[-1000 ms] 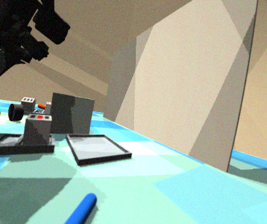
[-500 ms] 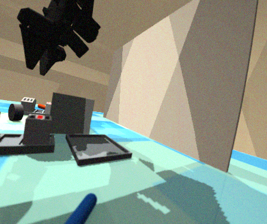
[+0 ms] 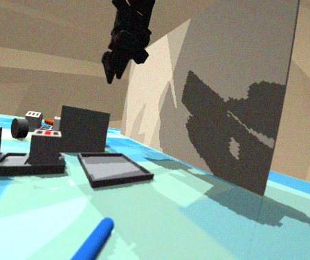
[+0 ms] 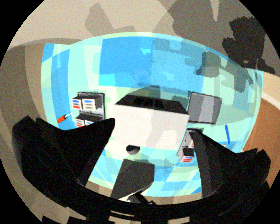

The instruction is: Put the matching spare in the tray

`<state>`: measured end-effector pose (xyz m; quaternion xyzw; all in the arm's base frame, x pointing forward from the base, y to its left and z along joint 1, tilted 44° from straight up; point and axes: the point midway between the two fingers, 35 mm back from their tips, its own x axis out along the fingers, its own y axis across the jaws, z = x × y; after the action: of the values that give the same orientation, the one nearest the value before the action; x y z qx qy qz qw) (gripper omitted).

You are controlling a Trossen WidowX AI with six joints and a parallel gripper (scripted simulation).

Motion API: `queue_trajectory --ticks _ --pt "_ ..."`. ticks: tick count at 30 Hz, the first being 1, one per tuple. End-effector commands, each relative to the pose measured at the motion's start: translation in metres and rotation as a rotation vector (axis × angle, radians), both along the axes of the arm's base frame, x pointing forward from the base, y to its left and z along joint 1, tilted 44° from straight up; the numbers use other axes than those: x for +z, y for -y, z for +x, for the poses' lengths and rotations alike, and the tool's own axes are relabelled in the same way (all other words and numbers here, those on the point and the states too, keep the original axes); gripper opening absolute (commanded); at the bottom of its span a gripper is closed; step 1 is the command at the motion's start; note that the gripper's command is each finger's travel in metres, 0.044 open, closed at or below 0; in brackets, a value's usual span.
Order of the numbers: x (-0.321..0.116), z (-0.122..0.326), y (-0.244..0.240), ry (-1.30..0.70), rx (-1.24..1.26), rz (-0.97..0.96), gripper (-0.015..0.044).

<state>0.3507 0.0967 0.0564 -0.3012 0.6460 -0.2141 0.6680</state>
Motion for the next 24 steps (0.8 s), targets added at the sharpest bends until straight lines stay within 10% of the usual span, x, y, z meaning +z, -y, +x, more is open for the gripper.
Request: queue_trajectory --ticks 1,18,24 --pt "0.0 0.017 -0.011 -0.001 0.035 -0.014 0.044" --pt "-0.002 0.016 -0.013 -0.011 0.046 -0.014 0.044" --pt "-0.065 -0.043 -0.06 -0.329 0.402 -0.023 0.044"
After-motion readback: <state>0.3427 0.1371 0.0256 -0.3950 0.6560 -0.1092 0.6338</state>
